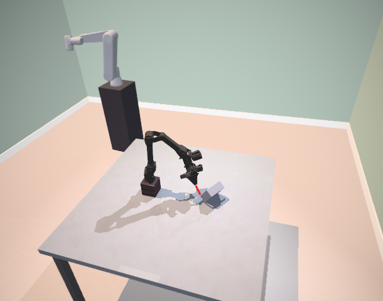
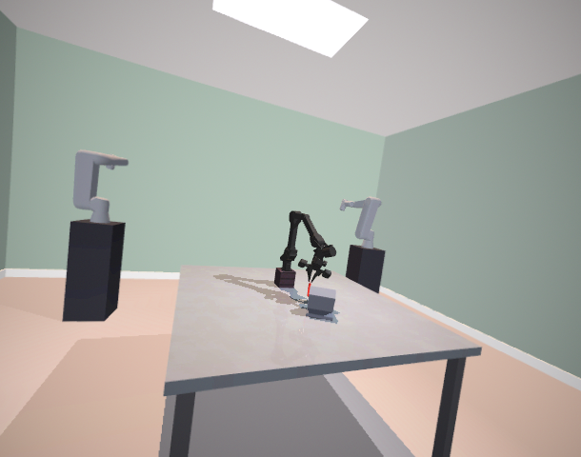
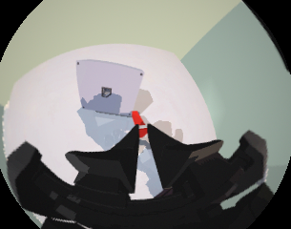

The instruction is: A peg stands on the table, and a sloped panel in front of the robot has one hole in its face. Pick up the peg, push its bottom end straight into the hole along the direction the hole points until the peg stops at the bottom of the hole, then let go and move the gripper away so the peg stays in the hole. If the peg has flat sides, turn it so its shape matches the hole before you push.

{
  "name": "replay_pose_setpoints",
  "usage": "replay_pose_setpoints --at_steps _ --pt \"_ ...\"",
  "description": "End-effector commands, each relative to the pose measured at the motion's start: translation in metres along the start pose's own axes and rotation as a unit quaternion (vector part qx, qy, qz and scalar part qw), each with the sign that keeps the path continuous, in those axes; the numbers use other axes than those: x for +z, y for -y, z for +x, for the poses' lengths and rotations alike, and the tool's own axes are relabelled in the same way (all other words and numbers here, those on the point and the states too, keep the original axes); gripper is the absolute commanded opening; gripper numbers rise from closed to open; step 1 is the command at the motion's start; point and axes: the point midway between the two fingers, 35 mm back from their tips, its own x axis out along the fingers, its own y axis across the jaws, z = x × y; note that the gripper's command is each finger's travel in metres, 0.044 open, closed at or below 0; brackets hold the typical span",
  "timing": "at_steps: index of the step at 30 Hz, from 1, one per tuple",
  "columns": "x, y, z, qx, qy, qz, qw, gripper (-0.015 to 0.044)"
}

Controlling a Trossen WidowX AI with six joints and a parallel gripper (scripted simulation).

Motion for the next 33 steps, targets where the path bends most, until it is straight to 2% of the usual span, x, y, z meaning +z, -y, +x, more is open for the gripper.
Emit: replay_pose_setpoints --at_steps 1,33 --pt "0.000 -0.004 -0.003 -0.001 0.014 0.010 1.000 0.0000" --pt "-0.003 -0.034 -0.027 0.017 0.094 0.070 0.993 0.0000"
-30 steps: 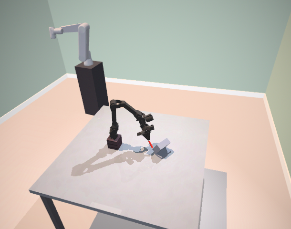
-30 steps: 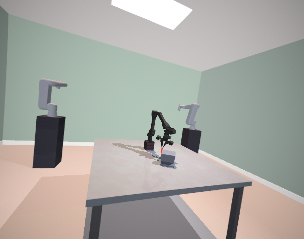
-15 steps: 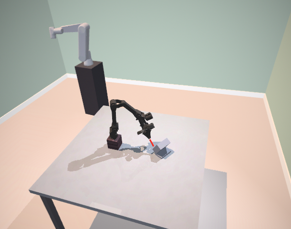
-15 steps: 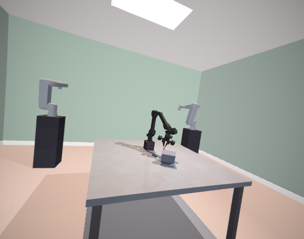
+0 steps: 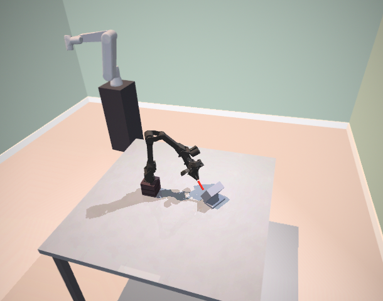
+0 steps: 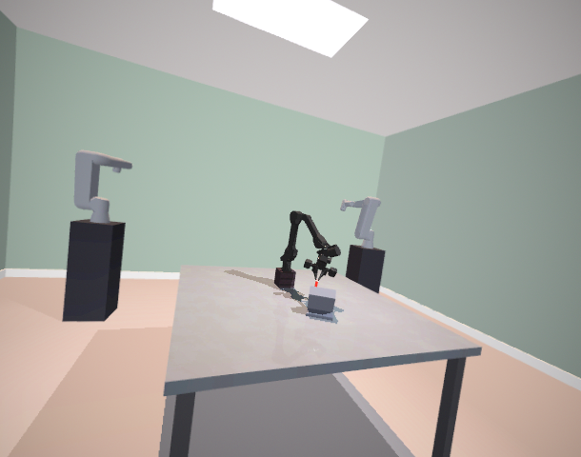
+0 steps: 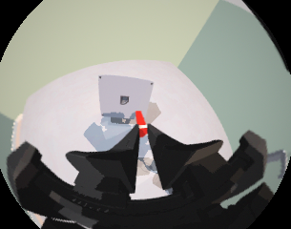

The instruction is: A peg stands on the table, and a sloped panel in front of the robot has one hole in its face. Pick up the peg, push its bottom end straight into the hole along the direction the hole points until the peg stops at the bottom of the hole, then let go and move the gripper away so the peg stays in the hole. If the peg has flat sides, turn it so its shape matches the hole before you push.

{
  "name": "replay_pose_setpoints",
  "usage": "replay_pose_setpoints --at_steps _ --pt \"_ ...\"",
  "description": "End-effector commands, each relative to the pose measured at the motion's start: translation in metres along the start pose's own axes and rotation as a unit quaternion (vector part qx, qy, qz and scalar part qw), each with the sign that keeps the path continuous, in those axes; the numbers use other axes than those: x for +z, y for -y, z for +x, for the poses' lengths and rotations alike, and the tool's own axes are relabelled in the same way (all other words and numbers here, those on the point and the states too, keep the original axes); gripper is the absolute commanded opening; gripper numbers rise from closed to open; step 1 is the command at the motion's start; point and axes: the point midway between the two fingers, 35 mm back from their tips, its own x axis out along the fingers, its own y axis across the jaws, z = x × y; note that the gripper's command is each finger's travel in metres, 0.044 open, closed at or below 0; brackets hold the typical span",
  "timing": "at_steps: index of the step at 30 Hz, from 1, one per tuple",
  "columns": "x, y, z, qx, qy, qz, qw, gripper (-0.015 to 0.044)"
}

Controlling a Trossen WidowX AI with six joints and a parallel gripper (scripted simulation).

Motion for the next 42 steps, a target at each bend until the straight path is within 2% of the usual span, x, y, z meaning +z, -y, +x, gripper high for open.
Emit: replay_pose_setpoints --at_steps 1,22,42 --pt "0.000 -0.003 -0.004 0.002 0.013 0.012 1.000 0.0000" --pt "-0.004 -0.021 -0.023 0.025 0.062 0.058 0.996 0.0000" --pt "0.006 -0.029 -0.017 0.038 0.085 0.082 0.992 0.0000"
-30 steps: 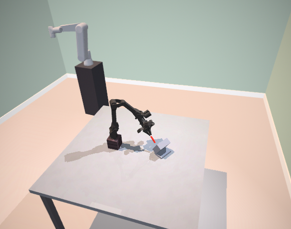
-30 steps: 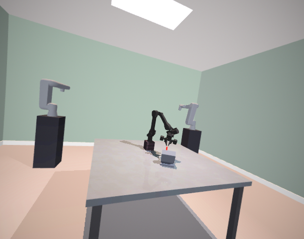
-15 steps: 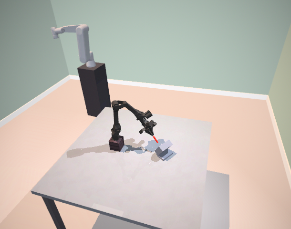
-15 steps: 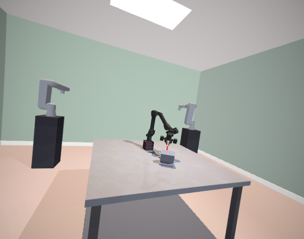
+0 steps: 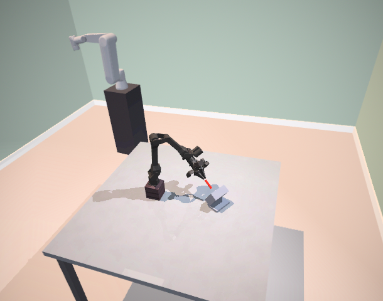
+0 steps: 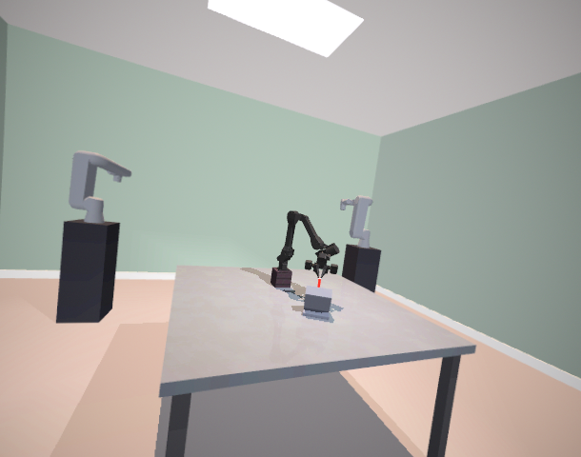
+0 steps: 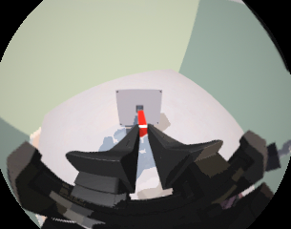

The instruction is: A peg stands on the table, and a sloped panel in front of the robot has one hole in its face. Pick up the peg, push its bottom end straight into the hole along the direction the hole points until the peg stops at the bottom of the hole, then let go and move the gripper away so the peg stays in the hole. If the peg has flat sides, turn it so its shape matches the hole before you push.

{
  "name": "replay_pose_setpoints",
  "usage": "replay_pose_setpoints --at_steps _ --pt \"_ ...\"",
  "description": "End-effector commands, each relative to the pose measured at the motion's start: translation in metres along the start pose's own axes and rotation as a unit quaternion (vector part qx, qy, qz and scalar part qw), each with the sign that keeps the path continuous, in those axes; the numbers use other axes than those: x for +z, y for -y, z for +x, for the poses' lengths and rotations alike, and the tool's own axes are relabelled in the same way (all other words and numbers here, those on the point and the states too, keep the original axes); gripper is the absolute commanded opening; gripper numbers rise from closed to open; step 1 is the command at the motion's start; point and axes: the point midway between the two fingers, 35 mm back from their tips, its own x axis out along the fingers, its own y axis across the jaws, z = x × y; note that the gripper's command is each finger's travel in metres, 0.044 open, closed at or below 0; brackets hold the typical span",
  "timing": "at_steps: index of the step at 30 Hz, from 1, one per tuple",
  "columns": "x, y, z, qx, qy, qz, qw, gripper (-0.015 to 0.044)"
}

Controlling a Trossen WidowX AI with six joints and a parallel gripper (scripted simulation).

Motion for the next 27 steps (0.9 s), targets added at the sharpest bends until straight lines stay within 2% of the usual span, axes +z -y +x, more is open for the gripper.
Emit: replay_pose_setpoints --at_steps 1,21,27 --pt "0.001 -0.001 0.003 0.000 0.007 0.001 1.000 0.0000" --pt "0.000 -0.001 0.026 0.002 0.010 0.004 1.000 0.0000" --pt "0.003 0.000 0.022 0.001 0.013 0.008 1.000 0.0000"
